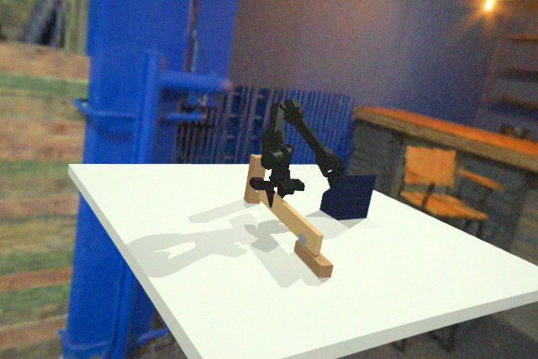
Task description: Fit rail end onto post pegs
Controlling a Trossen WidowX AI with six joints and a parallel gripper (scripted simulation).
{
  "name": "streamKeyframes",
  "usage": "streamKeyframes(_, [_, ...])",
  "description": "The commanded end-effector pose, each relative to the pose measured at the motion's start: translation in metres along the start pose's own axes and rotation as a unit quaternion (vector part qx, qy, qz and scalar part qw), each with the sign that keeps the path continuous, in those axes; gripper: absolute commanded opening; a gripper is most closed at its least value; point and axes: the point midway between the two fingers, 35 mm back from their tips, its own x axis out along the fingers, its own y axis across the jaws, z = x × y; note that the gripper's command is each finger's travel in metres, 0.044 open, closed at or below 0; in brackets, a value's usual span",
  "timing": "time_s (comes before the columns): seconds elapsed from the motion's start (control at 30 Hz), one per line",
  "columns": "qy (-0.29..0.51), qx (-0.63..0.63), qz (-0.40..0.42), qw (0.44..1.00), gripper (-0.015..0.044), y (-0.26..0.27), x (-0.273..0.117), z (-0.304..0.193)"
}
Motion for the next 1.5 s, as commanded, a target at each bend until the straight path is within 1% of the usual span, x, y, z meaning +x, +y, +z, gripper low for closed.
streamKeyframes(0.0, [-0.011,0.002,-0.005,1.000,0.0000,-0.0025,-0.0063,0.0029])
streamKeyframes(0.4, [-0.011,0.002,-0.005,1.000,0.0000,-0.0016,-0.0006,0.0030])
streamKeyframes(1.47, [-0.011,0.002,-0.005,1.000,0.0000,0.0008,-0.0010,0.0031])
